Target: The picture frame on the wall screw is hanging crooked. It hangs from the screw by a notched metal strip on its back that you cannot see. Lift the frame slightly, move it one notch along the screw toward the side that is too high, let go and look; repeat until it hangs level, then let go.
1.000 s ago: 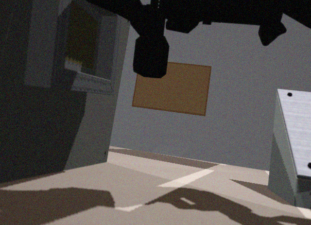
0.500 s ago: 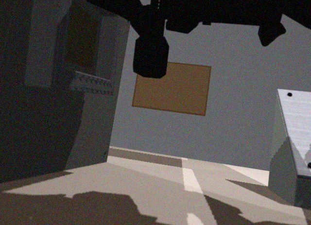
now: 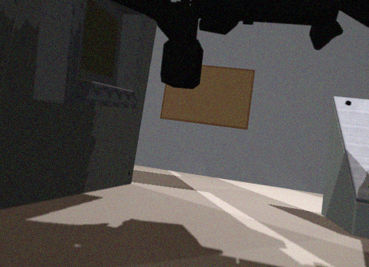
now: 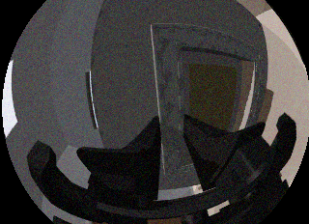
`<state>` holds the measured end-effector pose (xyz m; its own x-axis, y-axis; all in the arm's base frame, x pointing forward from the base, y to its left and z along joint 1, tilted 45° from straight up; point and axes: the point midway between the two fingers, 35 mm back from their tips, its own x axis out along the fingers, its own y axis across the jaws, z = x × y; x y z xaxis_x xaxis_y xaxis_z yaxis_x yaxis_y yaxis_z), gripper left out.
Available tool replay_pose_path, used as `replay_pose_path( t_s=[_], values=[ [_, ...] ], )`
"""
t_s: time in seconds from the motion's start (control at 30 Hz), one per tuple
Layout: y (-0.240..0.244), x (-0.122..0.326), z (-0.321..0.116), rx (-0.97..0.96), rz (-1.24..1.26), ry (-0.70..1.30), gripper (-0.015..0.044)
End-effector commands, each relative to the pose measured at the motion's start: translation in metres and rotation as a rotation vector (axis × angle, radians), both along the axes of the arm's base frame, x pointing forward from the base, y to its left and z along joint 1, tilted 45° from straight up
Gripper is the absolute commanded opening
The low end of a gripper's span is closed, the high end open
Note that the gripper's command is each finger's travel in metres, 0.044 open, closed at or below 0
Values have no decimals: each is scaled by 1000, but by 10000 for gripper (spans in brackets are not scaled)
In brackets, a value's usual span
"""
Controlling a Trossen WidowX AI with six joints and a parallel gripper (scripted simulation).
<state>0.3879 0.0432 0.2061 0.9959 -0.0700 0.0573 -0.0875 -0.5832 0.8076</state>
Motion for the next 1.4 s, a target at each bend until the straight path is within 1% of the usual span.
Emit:
replay_pose_path(
  t_s=[0.0, 0.7, 0.9, 1.37],
  values=[
    [-1, 0, 0, 5, -8, -5, 0],
    [0, 0, -1, 6, -3, -2, 0],
    [1, 0, -1, 84, 2, -8, 0],
    [1, 0, -2, 147, 5, -13, 0]
  ],
)
